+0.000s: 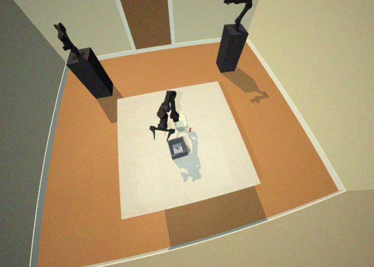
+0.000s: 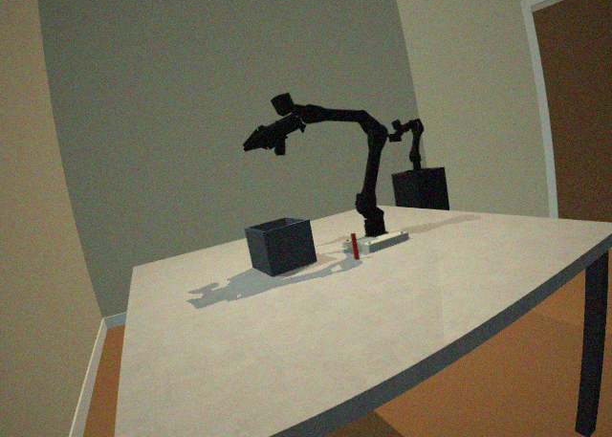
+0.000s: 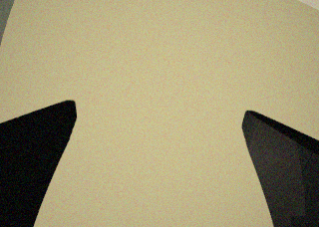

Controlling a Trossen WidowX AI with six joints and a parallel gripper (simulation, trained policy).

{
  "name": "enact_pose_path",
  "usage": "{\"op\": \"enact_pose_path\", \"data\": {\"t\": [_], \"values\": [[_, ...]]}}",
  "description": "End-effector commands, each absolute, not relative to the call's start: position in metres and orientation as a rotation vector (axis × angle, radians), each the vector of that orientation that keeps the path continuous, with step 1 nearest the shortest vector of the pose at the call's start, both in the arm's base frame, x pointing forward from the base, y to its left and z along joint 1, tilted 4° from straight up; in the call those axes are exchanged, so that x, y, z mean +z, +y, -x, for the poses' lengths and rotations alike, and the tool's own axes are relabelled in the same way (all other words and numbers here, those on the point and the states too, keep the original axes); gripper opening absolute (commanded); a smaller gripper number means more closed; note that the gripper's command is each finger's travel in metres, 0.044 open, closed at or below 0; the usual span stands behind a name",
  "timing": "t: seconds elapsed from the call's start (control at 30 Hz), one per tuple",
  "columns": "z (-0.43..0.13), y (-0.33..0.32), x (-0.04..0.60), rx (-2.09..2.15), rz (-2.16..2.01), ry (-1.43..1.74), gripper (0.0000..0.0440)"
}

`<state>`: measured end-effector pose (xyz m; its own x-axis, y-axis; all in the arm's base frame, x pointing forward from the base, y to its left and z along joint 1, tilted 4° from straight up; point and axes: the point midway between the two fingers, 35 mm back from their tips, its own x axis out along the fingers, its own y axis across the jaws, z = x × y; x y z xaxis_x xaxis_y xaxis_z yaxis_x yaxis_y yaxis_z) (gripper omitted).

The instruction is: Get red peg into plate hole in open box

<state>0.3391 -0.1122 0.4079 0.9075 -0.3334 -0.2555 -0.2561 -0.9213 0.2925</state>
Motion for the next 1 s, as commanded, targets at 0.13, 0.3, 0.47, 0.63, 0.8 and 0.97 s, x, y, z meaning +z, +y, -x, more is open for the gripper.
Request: {"op": "enact_pose_path", "data": {"t": [0.13,0.3,0.47,0.63,0.8,0.97], "values": [[-0.341,-0.07,0.388,-0.503,-2.759,-0.194,0.044],[-0.34,-0.04,0.373,-0.539,-2.7,-0.017,0.044],[-0.337,-0.012,0.357,-0.575,-2.626,0.159,0.044],[-0.33,0.017,0.337,-0.616,-2.538,0.334,0.0439],[-0.32,0.044,0.315,-0.662,-2.433,0.509,0.0438],[-0.307,0.069,0.291,-0.71,-2.313,0.681,0.0435]]}}
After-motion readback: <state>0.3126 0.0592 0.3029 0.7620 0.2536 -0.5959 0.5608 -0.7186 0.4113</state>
